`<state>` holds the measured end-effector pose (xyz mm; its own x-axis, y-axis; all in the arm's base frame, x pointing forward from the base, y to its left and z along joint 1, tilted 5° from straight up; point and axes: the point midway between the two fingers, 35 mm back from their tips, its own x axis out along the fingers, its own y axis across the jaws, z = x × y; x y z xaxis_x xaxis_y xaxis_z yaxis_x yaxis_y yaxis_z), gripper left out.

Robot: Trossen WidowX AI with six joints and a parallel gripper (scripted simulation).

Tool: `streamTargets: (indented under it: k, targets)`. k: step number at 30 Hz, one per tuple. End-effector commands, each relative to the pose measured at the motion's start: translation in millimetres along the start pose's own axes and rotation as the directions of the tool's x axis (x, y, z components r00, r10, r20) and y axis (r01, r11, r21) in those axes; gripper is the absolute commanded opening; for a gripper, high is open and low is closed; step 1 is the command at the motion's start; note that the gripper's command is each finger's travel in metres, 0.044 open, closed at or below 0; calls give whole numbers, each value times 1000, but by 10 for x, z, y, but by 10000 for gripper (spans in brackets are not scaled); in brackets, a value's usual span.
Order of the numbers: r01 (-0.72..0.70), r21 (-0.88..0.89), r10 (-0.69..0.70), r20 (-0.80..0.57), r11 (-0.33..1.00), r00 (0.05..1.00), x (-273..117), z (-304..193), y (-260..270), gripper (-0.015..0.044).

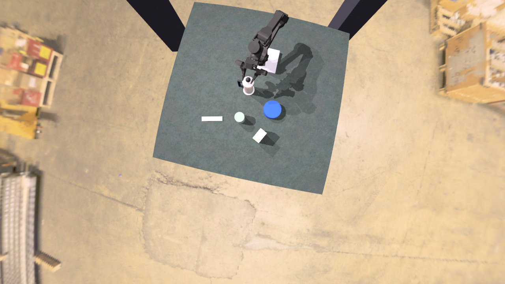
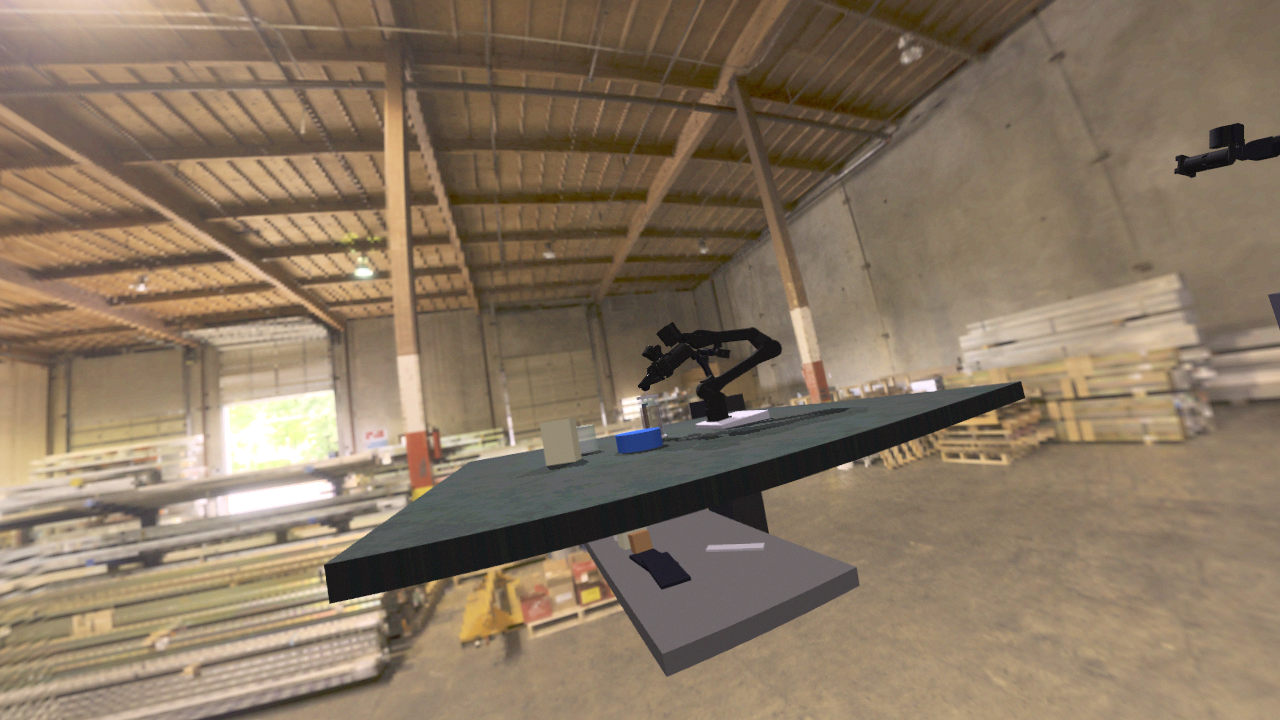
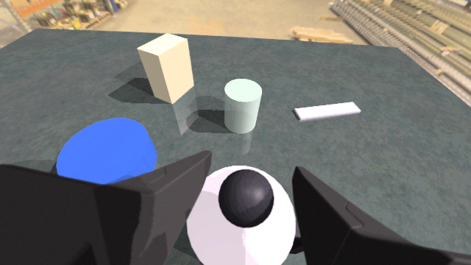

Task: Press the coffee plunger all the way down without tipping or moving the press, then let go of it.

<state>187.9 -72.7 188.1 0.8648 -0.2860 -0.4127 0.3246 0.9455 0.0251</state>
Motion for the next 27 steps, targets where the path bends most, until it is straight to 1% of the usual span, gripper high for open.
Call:
streamTargets:
  k: [1,5,11,19,27]
  targets:
    - [0,0,0,0,1000,1000,0,-1,-1,334]
    - [0,0,0,0,1000,1000,0,-1,-1,439]
    - [0,1,0,-3,1000,1000,-57,82,-3,440]
    - [-1,8,2,-17,1000,1000,-474,628,0,440]
    - [-1,9,2,-18,1000,1000,-479,630,0,440]
